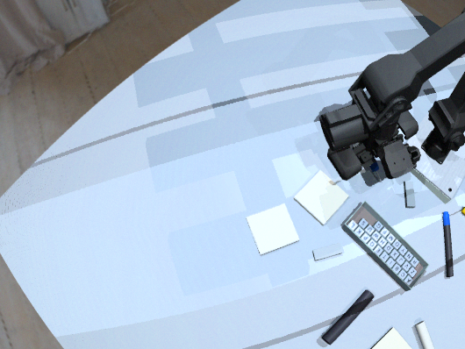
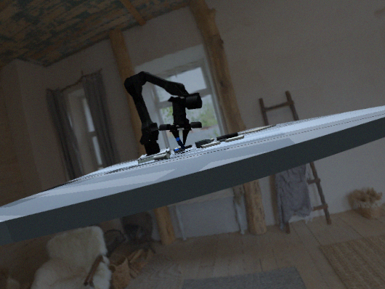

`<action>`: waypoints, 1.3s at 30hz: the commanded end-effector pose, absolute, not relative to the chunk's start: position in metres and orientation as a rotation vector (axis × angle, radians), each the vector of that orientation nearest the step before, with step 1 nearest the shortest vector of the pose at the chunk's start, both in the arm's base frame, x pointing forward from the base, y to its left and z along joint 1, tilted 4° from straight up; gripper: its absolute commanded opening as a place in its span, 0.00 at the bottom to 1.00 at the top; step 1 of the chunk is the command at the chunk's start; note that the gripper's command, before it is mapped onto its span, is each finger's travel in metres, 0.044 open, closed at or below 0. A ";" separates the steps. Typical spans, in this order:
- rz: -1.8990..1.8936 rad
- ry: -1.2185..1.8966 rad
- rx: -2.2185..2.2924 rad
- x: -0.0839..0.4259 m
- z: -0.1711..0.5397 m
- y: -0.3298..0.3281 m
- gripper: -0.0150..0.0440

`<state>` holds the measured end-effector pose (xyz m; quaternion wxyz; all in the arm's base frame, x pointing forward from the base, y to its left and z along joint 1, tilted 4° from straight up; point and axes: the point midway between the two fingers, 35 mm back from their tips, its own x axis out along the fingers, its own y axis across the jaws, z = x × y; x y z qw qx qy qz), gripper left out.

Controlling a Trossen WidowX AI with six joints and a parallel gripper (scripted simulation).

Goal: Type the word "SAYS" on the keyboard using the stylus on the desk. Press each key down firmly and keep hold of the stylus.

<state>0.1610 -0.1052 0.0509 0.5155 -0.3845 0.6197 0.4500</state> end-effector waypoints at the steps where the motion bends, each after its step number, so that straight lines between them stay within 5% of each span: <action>1: 1.098 1.542 -1.005 0.164 0.051 -0.103 0.25; 39: 0.941 1.694 -1.940 0.220 0.081 -0.056 0.25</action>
